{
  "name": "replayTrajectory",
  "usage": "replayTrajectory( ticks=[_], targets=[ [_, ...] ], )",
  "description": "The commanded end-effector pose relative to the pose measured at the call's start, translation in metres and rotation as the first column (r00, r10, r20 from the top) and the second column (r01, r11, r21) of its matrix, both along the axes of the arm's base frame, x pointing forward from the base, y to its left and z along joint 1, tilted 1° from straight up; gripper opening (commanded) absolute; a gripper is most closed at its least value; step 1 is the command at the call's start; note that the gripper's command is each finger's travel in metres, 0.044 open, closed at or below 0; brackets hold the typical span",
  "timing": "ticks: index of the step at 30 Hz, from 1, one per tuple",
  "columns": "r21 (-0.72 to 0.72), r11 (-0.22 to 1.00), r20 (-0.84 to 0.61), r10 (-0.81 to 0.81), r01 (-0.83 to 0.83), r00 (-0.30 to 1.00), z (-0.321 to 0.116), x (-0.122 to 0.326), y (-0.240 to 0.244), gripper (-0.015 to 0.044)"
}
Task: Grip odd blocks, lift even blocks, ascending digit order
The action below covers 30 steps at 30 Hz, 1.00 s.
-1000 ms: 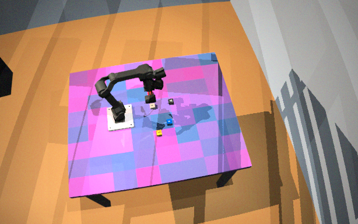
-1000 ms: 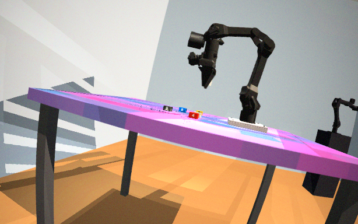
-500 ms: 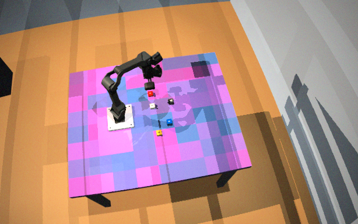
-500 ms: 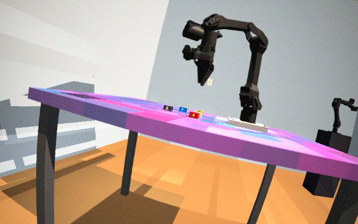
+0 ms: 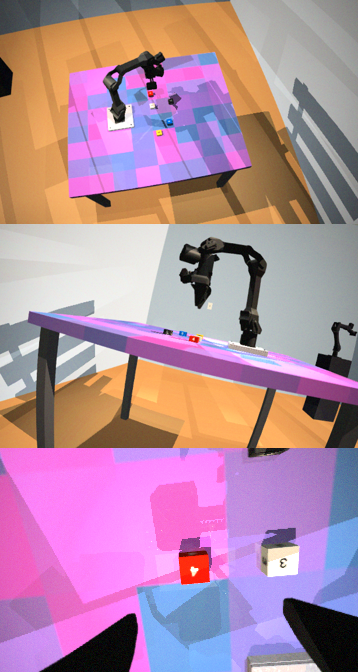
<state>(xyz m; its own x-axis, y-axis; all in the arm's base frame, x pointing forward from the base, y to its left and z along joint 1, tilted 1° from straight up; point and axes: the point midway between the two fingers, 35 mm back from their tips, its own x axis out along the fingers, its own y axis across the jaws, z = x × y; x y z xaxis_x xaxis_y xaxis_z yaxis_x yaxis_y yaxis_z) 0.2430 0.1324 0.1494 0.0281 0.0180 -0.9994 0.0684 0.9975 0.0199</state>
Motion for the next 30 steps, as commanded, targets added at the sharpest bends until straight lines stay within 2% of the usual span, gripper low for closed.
replayTrajectory(
  ticks=[1, 6, 28, 30],
  targets=[
    [0.000, 1.000, 0.010, -0.013, 0.013, 1.000, 0.004, 0.043, -0.025, 0.0400],
    [-0.005, 1.000, 0.015, -0.013, 0.013, 1.000, 0.003, 0.103, -0.082, 0.0400],
    [-0.005, 1.000, 0.015, -0.013, 0.013, 1.000, 0.003, 0.105, -0.085, 0.0400],
    [-0.007, 1.000, 0.015, -0.013, 0.013, 1.000, 0.003, 0.104, -0.096, 0.0400]
  ],
)
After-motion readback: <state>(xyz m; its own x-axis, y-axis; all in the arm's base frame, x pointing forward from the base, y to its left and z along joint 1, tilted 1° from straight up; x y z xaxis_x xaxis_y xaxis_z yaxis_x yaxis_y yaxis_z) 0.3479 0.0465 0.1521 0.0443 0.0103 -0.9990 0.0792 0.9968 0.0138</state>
